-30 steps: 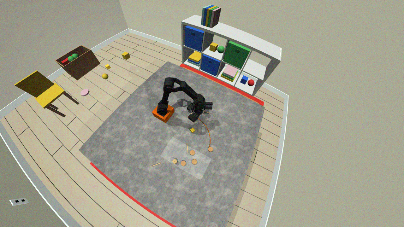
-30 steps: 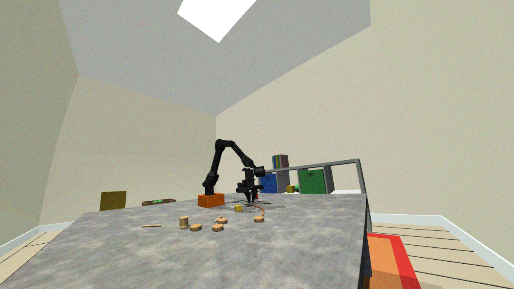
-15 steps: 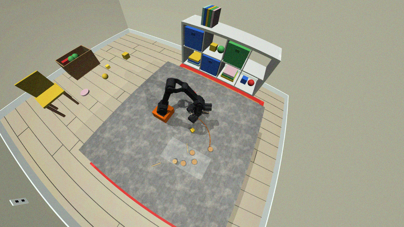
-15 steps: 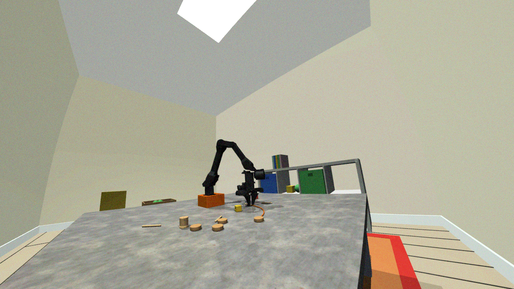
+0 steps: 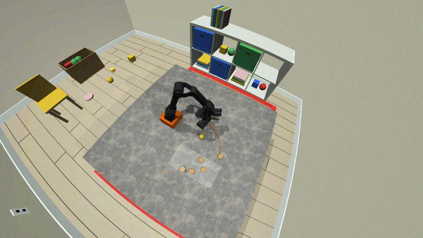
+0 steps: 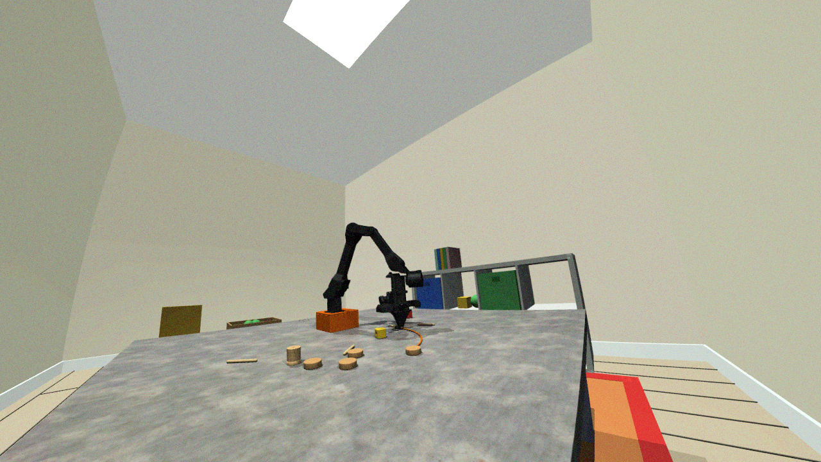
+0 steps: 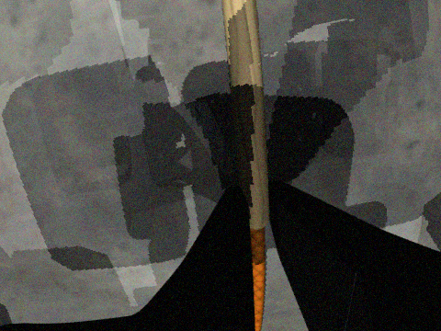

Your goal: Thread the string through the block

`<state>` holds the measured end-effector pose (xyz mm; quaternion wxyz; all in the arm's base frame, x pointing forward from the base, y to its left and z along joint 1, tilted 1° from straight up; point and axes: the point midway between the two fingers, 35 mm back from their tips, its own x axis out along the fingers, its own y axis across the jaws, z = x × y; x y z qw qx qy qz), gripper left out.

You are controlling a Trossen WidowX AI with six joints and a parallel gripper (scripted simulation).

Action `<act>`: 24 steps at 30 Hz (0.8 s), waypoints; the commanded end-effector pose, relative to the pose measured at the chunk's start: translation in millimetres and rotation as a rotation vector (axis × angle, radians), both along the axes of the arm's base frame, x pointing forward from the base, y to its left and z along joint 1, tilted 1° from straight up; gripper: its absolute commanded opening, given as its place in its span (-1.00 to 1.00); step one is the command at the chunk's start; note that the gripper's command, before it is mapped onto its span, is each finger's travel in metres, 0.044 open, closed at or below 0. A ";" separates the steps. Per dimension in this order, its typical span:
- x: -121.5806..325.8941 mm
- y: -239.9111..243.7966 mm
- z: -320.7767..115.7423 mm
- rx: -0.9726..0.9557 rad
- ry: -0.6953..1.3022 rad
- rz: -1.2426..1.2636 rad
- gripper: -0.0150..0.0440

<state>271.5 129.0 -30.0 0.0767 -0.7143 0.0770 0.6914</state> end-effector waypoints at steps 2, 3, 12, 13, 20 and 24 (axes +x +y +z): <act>1.0 0.6 5.8 0.001 -0.002 0.000 -0.49; 1.0 0.6 7.1 0.001 -0.002 0.000 -0.49; 1.4 1.0 18.7 0.001 -0.002 0.000 -0.49; 1.4 1.0 20.0 0.001 -0.002 0.000 -0.49; 1.3 1.1 29.1 0.001 -0.002 0.000 -0.49; 1.1 1.1 34.3 0.001 -0.002 0.000 -0.49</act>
